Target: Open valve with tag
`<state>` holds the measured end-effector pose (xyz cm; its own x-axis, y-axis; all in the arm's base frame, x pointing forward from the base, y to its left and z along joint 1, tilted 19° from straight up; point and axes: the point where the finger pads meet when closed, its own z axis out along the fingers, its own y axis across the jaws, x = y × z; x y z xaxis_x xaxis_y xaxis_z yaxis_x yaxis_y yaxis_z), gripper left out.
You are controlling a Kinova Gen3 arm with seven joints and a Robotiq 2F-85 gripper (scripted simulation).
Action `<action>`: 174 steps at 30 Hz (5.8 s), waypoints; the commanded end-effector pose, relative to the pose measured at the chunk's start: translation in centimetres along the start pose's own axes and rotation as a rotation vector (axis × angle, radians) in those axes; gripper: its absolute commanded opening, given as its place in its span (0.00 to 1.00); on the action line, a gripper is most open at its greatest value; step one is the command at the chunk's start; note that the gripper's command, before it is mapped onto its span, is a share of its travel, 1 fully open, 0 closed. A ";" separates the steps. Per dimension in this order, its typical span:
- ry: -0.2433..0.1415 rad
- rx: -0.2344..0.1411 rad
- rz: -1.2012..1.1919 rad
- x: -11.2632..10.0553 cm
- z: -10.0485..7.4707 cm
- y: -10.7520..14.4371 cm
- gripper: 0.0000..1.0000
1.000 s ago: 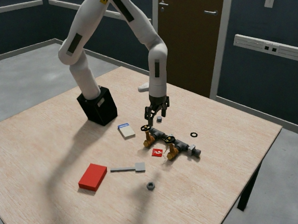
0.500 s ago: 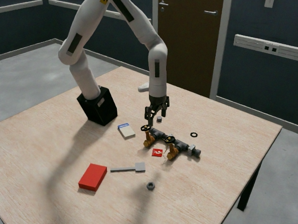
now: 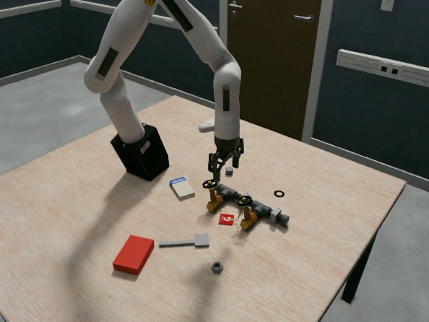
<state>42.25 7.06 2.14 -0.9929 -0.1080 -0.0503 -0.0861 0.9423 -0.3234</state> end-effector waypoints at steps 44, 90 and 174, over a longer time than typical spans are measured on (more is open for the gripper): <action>-0.195 -0.189 1.250 -3.3 3.7 2.1 1.00; -0.228 -0.222 1.472 -4.9 8.2 2.6 1.00; -0.283 -0.073 0.440 -5.5 10.2 2.7 0.59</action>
<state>48.24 6.90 -8.15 -0.8262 0.3503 -0.4412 0.4309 0.8974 -0.0944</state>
